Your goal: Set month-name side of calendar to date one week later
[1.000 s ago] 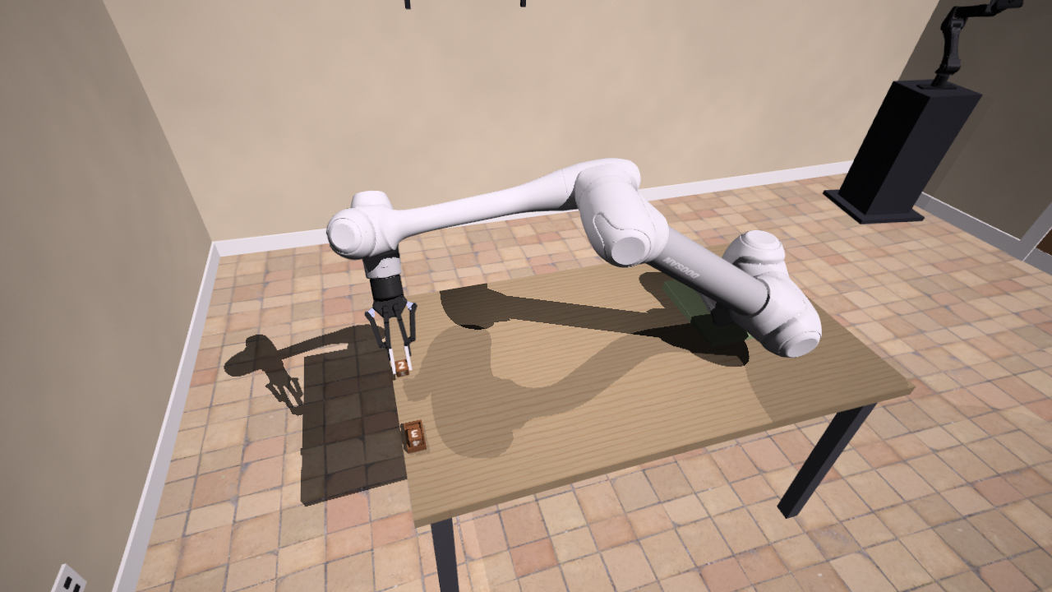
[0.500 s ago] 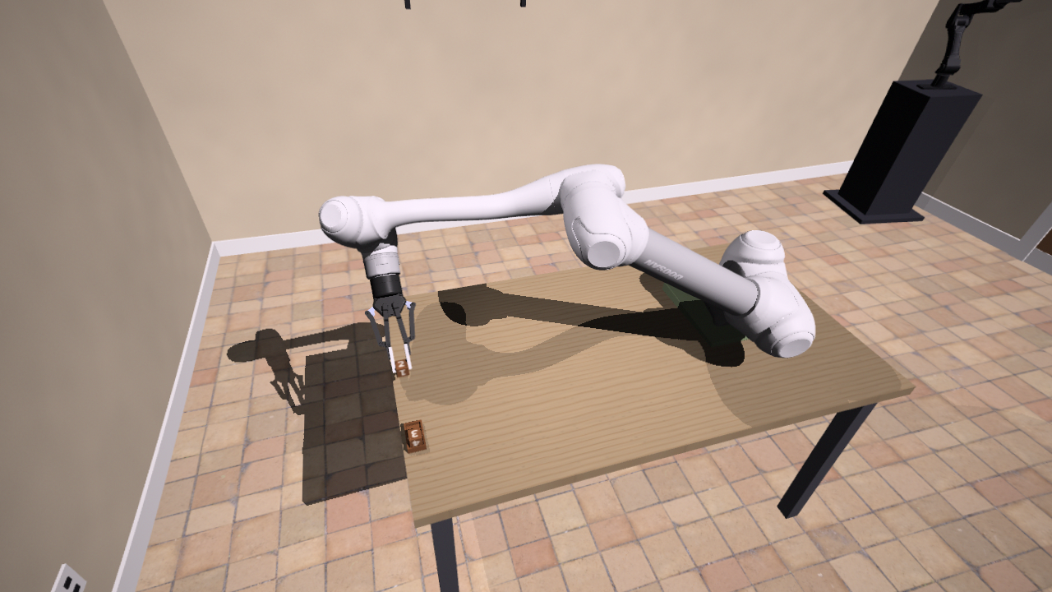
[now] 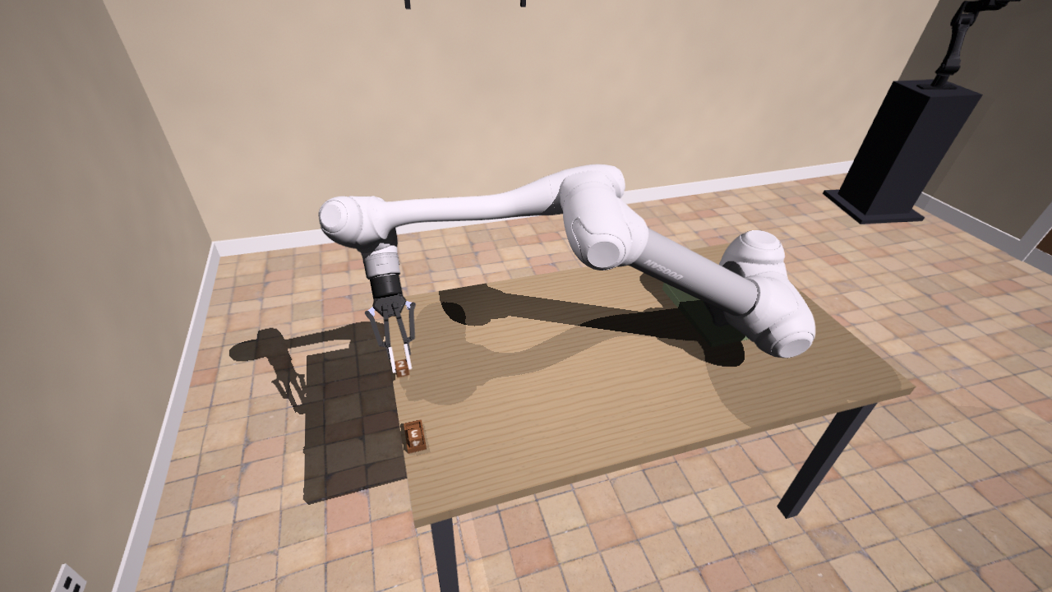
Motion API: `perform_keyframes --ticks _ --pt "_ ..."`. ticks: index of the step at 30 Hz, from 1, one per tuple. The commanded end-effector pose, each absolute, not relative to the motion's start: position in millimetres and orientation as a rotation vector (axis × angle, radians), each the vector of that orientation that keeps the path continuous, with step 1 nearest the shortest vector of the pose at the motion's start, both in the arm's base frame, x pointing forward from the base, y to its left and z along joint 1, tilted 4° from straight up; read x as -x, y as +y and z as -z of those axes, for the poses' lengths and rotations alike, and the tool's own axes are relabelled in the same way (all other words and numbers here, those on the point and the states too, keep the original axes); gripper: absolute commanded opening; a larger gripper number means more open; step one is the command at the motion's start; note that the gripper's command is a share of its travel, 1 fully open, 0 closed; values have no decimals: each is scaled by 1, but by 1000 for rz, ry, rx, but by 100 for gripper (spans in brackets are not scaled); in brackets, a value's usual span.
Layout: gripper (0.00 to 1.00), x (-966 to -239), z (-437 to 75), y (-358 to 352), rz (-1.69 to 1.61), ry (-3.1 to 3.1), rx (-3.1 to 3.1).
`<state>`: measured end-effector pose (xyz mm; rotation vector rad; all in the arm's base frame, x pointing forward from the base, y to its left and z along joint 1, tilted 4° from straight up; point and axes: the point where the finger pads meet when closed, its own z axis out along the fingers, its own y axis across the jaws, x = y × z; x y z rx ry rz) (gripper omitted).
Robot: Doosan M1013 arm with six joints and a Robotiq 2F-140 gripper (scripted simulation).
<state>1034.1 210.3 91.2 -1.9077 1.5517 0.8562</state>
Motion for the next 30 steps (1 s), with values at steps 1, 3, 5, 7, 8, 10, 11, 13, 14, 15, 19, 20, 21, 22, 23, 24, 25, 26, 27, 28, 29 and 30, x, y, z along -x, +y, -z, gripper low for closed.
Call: perform_keyframes --ticks 1,3,5,7,8,10,11,13,14,15,19,20,21,22,23,24,25,26,27,28,29,30 --pt "25 -1034 -91 210 -856 1551 1908" --pt "25 -1034 -91 210 -856 1551 1908" --pt "25 -1034 -91 210 -856 1551 1908" --pt "25 -1034 -90 210 -856 1551 1908" --pt "25 -1034 -89 210 -856 1551 1908" --pt "25 -1034 -88 211 -856 1551 1908" --pt "25 -1034 -87 211 -856 1551 1908" --pt "25 -1034 -85 211 -856 1551 1908" --pt "25 -1034 -84 211 -856 1551 1908" --pt "25 -1034 -83 211 -856 1551 1908" --pt "25 -1034 -77 211 -856 1551 1908" --pt "25 -1034 -76 211 -856 1551 1908" --pt "25 -1034 -76 211 -856 1551 1908" --pt "25 -1034 -76 211 -856 1551 1908" --pt "25 -1034 -74 211 -856 1551 1908" --pt "25 -1034 -72 212 -856 1551 1908" --pt "25 -1034 -71 212 -856 1551 1908" --pt "25 -1034 -69 212 -856 1551 1908" --pt "25 -1034 -67 212 -856 1551 1908" --pt "25 -1034 -65 212 -856 1551 1908" --pt "25 -1034 -63 212 -856 1551 1908" --pt "25 -1034 -62 212 -856 1551 1908"
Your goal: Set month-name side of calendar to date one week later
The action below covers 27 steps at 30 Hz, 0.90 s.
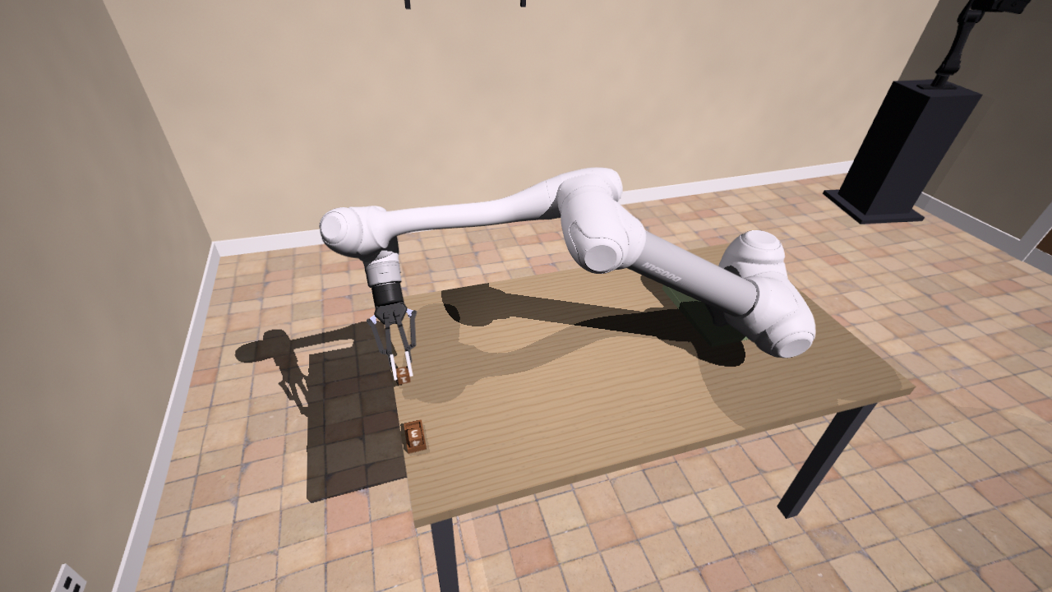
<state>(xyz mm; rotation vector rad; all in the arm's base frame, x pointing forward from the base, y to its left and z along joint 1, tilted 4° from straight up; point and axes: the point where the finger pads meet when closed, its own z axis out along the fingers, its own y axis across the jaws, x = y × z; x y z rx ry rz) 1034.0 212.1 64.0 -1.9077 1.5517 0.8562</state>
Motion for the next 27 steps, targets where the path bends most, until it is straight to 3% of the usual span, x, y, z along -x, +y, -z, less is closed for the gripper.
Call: perform_keyframes --ticks 1,27 --pt "25 -1034 -60 212 -856 1551 1908" --pt "25 -1034 -30 214 -856 1551 1908"
